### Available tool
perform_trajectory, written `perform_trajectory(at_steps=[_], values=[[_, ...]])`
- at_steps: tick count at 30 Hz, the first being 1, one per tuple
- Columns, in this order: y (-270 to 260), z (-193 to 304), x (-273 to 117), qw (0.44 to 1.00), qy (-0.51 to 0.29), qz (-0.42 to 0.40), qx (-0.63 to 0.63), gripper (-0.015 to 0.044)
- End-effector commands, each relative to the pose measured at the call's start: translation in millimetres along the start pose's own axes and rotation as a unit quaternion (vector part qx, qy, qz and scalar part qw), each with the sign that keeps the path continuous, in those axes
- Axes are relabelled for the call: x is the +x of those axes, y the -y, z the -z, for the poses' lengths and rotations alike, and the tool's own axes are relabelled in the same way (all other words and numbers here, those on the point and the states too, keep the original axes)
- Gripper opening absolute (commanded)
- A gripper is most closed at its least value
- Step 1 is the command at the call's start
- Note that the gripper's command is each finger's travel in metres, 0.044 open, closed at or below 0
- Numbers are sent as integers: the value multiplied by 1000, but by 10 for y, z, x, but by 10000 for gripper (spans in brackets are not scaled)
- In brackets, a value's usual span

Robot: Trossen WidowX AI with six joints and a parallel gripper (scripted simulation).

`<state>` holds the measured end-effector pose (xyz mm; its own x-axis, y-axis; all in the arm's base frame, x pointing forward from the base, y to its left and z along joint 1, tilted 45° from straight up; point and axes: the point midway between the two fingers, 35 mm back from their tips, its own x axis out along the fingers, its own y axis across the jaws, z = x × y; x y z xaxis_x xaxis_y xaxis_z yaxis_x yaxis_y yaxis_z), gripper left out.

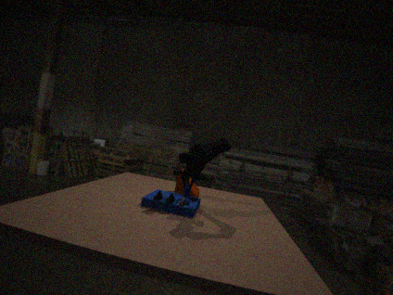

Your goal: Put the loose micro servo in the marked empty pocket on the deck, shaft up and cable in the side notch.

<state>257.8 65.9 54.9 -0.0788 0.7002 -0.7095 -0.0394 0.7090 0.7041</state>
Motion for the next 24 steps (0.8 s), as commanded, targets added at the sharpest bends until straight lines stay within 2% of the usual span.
perform_trajectory(at_steps=[1,14,24], values=[[-11,-224,-27,1000,7,0,-1,0],[-17,-714,-34,1000,8,0,-2,0],[-17,-740,1,1000,8,0,-2,0]])
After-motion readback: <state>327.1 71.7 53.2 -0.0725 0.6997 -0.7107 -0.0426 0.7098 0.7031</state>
